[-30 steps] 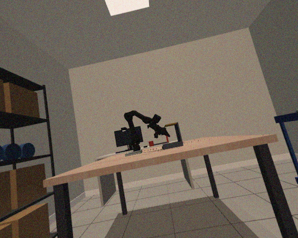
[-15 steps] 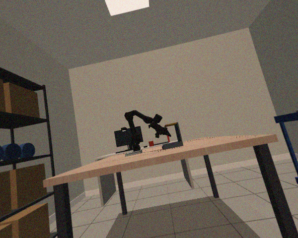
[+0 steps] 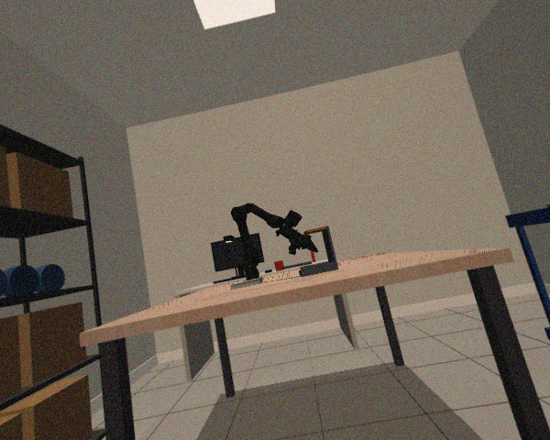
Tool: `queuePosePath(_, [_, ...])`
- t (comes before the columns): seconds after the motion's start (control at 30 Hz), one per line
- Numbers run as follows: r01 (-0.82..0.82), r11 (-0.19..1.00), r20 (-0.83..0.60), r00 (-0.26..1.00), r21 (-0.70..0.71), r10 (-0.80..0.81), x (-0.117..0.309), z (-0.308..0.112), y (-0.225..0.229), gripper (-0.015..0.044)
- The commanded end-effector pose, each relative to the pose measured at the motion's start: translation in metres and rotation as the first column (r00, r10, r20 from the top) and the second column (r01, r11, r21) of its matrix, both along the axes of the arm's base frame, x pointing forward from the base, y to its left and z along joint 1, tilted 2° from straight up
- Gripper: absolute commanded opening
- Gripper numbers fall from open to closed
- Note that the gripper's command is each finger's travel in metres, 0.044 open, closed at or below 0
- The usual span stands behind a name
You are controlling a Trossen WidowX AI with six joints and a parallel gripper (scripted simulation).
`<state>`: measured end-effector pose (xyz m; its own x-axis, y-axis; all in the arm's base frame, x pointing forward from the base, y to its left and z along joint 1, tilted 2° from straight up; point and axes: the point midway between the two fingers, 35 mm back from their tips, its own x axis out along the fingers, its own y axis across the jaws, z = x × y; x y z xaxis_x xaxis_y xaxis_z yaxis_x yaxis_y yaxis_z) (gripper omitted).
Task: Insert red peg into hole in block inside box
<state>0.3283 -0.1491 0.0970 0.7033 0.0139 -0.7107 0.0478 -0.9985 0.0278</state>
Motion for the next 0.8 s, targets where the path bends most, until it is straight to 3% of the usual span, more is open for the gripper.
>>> queuePosePath(0.0, [0.005, 1.0, -0.001, 1.0, 0.0, -0.005, 0.003, 0.0, -0.002, 0.0])
queuePosePath(0.77, [0.005, 1.0, -0.001, 1.0, 0.0, -0.005, 0.004, -0.016, -0.002, 0.0])
